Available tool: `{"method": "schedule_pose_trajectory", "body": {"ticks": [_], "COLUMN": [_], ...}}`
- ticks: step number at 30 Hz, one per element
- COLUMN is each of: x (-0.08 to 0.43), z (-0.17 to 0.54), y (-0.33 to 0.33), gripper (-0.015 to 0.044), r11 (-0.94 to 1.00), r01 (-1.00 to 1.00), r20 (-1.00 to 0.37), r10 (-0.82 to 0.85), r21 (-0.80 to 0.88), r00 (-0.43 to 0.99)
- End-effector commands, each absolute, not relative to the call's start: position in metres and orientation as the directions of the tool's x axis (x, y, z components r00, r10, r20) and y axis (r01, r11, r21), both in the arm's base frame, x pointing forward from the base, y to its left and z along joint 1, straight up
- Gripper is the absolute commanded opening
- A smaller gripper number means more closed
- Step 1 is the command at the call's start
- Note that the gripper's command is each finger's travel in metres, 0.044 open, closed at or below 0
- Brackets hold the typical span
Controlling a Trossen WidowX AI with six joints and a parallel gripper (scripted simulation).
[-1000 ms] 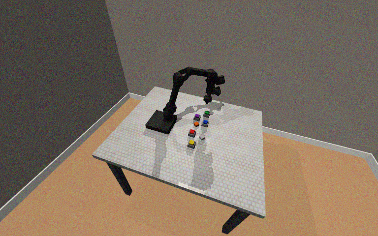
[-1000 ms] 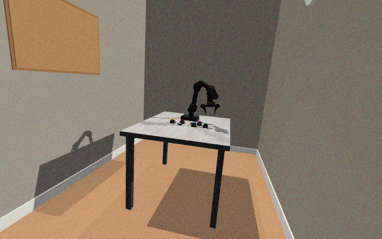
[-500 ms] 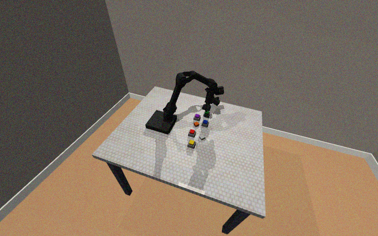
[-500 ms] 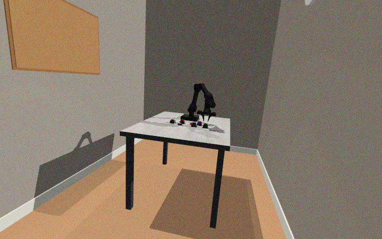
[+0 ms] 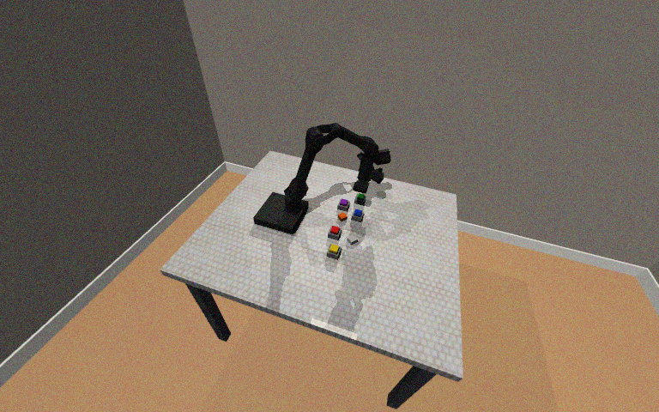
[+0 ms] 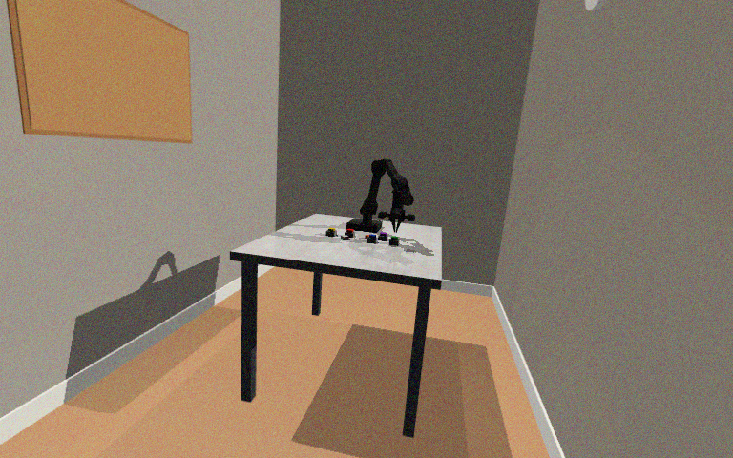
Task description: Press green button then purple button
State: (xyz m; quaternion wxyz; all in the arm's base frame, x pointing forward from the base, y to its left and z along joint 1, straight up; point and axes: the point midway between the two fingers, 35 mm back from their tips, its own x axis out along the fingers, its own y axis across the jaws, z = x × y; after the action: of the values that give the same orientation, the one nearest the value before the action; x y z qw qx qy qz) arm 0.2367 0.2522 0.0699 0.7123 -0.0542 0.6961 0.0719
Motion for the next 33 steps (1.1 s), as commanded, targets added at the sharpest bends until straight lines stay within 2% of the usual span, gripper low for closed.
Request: {"method": "schedule_pose_trajectory", "body": {"ticks": [1, 33], "x": [0.237, 0.238], "z": [0.065, 0.038], "y": [0.252, 0.252], "gripper": [0.0020, 0.0020], "r11": [0.984, 0.984], "r01": [-0.175, -0.175], "r20": [-0.999, -0.999], "r10": [0.023, 0.023], "r21": [0.019, 0.019], "r00": [0.023, 0.023]}}
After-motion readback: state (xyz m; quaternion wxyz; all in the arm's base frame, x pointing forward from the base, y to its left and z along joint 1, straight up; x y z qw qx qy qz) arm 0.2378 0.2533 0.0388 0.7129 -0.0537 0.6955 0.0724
